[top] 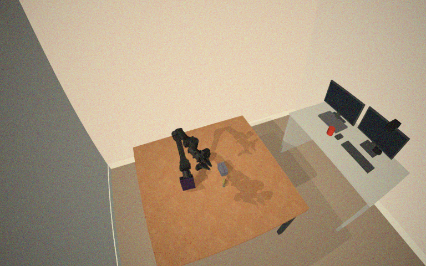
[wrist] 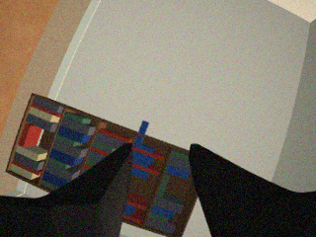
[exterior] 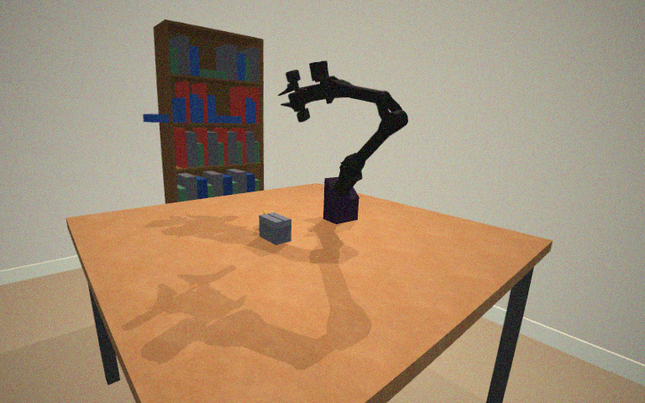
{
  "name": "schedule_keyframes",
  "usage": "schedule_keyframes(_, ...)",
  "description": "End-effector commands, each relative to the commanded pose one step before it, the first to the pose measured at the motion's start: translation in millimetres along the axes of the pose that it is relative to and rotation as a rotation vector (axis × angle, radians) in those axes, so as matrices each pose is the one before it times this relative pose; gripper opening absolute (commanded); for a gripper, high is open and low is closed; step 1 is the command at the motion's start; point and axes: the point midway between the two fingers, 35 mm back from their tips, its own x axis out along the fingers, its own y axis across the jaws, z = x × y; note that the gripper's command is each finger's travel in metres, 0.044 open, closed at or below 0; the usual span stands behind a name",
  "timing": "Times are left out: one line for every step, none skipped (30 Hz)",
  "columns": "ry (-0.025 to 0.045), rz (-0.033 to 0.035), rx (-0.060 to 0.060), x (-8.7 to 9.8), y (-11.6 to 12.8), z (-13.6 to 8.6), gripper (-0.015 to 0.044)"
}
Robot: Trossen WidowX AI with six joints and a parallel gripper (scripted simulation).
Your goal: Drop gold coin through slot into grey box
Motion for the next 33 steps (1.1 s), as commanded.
schedule_keyframes(-0.12931, 0.15839, -0.0504, 27.81, 25.54, 39.62, 0.0161)
schedule_keyframes(-0.03124, 0.04721, -0.0115, 10.25, 6.79, 12.25, 0.0161)
schedule_keyframes(-0.02930, 0.04681, -0.0118, 10.13, 6.60, 11.84, 0.0161)
schedule_keyframes(-0.02432, 0.04101, -0.0106, 8.87, 5.65, 10.11, 0.0161)
schedule_keyframes(-0.01892, 0.03346, -0.0088, 7.25, 4.51, 8.06, 0.0161)
schedule_keyframes(-0.01574, 0.02689, -0.0078, 5.62, 3.50, 6.30, 0.0161)
schedule_keyframes(-0.01991, 0.03190, -0.0102, 6.30, 4.04, 7.27, 0.0161)
schedule_keyframes(-0.02407, 0.03974, -0.0126, 7.82, 4.97, 8.90, 0.0161)
schedule_keyframes(-0.02266, 0.03870, -0.0121, 7.63, 4.73, 8.48, 0.0161)
schedule_keyframes(-0.02005, 0.03239, -0.0108, 6.13, 3.80, 6.92, 0.0161)
schedule_keyframes(-0.02440, 0.03757, -0.0130, 6.83, 4.28, 7.87, 0.0161)
schedule_keyframes(-0.02978, 0.04681, -0.0157, 8.51, 5.22, 9.62, 0.0161)
schedule_keyframes(-0.03746, 0.06050, -0.0194, 10.98, 6.59, 12.13, 0.0161)
schedule_keyframes(-0.03664, 0.06107, -0.0184, 11.17, 6.36, 11.86, 0.0161)
schedule_keyframes(-0.03557, 0.06122, -0.0173, 11.28, 6.09, 11.50, 0.0161)
schedule_keyframes(-0.03447, 0.06134, -0.0160, 11.37, 5.81, 11.12, 0.0161)
schedule_keyframes(-0.03337, 0.06143, -0.0146, 11.46, 5.54, 10.73, 0.0161)
schedule_keyframes(-0.03226, 0.06147, -0.0131, 11.54, 5.26, 10.33, 0.0161)
schedule_keyframes(-0.03115, 0.06146, -0.0115, 11.60, 4.98, 9.92, 0.0161)
schedule_keyframes(-0.03003, 0.06139, -0.0098, 11.66, 4.70, 9.51, 0.0161)
schedule_keyframes(-0.02891, 0.06123, -0.0081, 11.69, 4.41, 9.09, 0.0161)
schedule_keyframes(-0.02315, 0.04945, -0.0054, 9.52, 1.94, 10.40, 0.0161)
schedule_keyframes(-0.01353, 0.03042, -0.0025, 5.94, 1.11, 6.19, 0.0161)
schedule_keyframes(-0.00440, 0.01015, -0.0007, 2.00, 0.34, 2.03, 0.0161)
schedule_keyframes(0.00000, 0.00000, 0.0000, 0.00, 0.00, 0.00, 0.0161)
schedule_keyframes(0.00000, 0.00000, 0.0000, 0.00, 0.00, 0.00, 0.0161)
schedule_keyframes(0.00002, -0.00007, 0.0000, 2.84, -0.25, 0.19, 0.0161)
schedule_keyframes(-0.00008, -0.00014, 0.0000, 8.50, -0.56, 0.60, 0.0161)
schedule_keyframes(-0.00049, 0.00002, -0.0001, 12.65, -0.34, 0.97, 0.0161)
schedule_keyframes(-0.00056, 0.00018, -0.0001, 8.36, 0.10, 0.69, 0.0161)
schedule_keyframes(-0.00023, 0.00009, 0.0000, 2.77, 0.09, 0.24, 0.0161)
schedule_keyframes(0.00000, 0.00000, 0.0000, 0.00, 0.00, 0.00, 0.0161)
schedule_keyframes(0.00000, 0.00000, 0.0000, 0.00, 0.00, 0.00, 0.0161)
